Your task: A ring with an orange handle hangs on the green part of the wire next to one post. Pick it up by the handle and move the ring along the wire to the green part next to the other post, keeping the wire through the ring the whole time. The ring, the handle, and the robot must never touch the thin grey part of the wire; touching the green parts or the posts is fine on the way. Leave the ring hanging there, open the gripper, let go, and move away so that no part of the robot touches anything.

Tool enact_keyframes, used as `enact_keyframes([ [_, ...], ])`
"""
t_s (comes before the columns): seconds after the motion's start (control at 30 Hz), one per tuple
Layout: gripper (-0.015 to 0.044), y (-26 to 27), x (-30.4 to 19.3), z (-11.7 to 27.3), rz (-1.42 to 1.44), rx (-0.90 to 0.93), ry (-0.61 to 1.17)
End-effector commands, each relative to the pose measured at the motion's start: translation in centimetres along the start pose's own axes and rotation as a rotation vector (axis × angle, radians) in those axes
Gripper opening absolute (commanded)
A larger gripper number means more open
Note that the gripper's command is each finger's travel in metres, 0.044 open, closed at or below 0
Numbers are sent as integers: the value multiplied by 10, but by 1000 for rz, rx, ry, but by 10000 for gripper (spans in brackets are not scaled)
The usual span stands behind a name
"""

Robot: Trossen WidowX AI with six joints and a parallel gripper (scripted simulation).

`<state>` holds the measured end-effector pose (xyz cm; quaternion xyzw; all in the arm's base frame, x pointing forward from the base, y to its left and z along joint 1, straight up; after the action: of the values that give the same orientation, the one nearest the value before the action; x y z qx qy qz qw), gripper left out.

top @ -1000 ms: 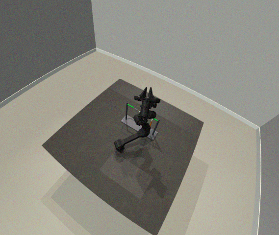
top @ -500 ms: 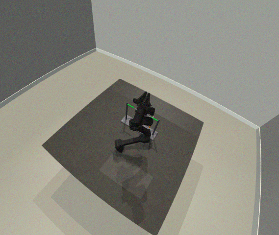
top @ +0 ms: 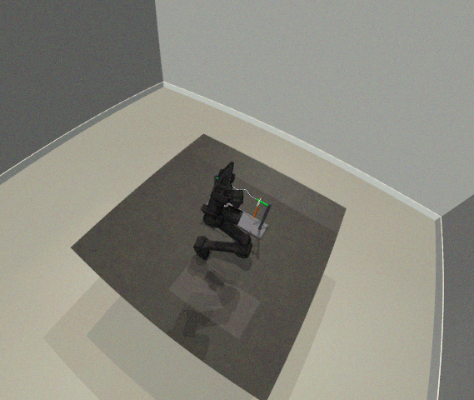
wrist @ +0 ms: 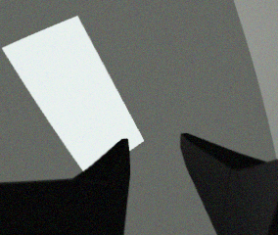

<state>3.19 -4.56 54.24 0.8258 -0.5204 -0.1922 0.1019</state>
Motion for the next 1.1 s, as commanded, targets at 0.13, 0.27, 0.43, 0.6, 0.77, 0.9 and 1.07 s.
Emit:
enact_keyframes([
  [0.13, 160, -4, -39, 8, 259, 90, 52],
  [0.27, 160, -12, -56, 11, 395, 128, 77],
  [0.43, 160, -27, -73, 13, 564, 163, 112],
  [0.6, 160, -48, -86, 14, 731, 184, 150],
  [0.77, 160, -72, -92, 13, 895, 190, 191],
  [0.9, 160, -93, -92, 12, 1023, 183, 226],
  [1.07, 160, -121, -86, 10, 1179, 161, 270],
])
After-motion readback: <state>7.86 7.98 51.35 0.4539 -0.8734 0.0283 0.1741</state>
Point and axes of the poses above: the point midway between the two fingers, 35 mm back from their tips, its own z axis back along the fingers, its own y axis across the jaws, x = y × z, the point moved 10 cm from there along z, back along the fingers, and after that the axes turned 4 degrees about -z, right-handed, at the moved point
